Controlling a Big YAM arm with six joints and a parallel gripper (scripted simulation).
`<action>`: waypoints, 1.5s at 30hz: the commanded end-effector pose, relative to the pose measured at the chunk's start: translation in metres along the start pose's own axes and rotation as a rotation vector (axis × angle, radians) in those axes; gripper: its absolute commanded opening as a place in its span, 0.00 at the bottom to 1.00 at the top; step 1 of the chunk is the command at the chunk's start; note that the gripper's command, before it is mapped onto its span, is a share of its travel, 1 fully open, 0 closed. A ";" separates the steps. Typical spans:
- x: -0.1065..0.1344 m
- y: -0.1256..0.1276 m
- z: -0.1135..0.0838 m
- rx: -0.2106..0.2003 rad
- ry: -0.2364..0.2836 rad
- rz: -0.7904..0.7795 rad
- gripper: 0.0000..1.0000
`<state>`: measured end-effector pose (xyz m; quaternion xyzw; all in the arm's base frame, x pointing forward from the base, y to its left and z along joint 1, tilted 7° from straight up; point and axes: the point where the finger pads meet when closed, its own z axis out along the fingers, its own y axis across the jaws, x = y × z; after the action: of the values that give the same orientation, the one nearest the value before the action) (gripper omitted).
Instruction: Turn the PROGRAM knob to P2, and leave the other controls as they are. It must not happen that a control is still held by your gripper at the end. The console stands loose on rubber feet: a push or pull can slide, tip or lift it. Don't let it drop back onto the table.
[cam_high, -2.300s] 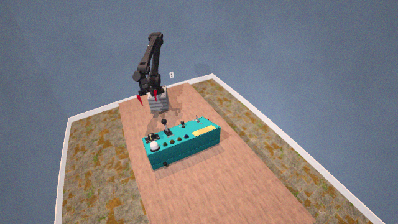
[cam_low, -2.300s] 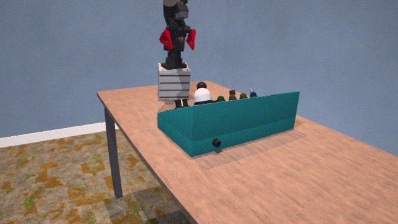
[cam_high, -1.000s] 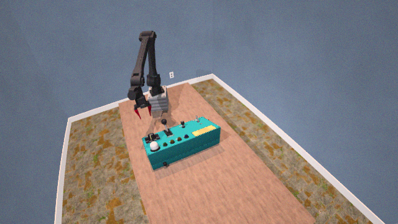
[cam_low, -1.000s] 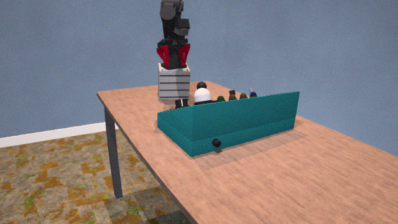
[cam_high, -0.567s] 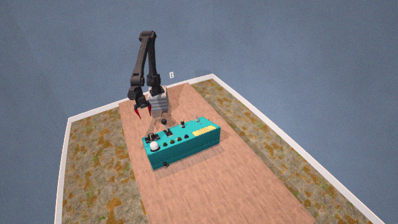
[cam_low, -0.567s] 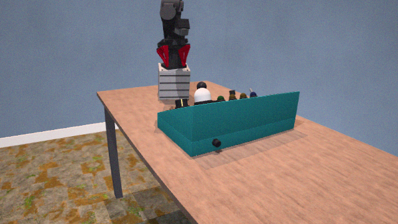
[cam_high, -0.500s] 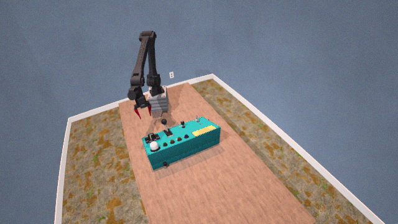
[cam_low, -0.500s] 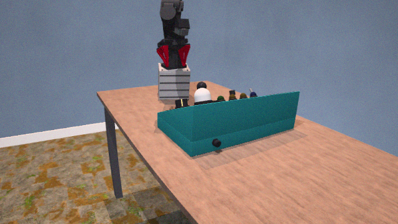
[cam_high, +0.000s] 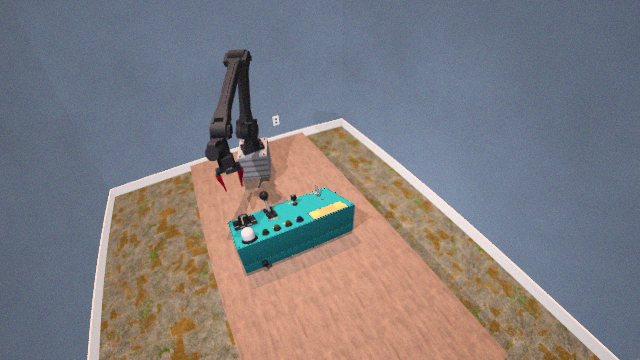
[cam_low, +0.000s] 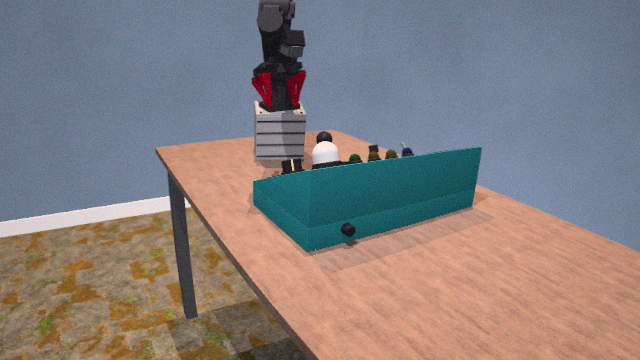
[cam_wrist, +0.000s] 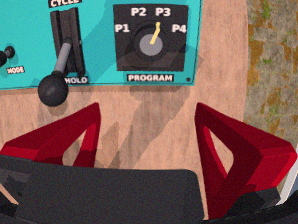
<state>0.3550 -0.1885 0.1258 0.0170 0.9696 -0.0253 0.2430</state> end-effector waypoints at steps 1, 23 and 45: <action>-0.037 -0.015 -0.021 0.036 -0.070 -0.028 0.70; -0.037 -0.015 -0.021 0.036 -0.070 -0.028 0.70; -0.066 -0.010 -0.017 0.021 -0.051 -0.010 1.00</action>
<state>0.3705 -0.1868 0.1331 0.0134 0.9709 -0.0233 0.2380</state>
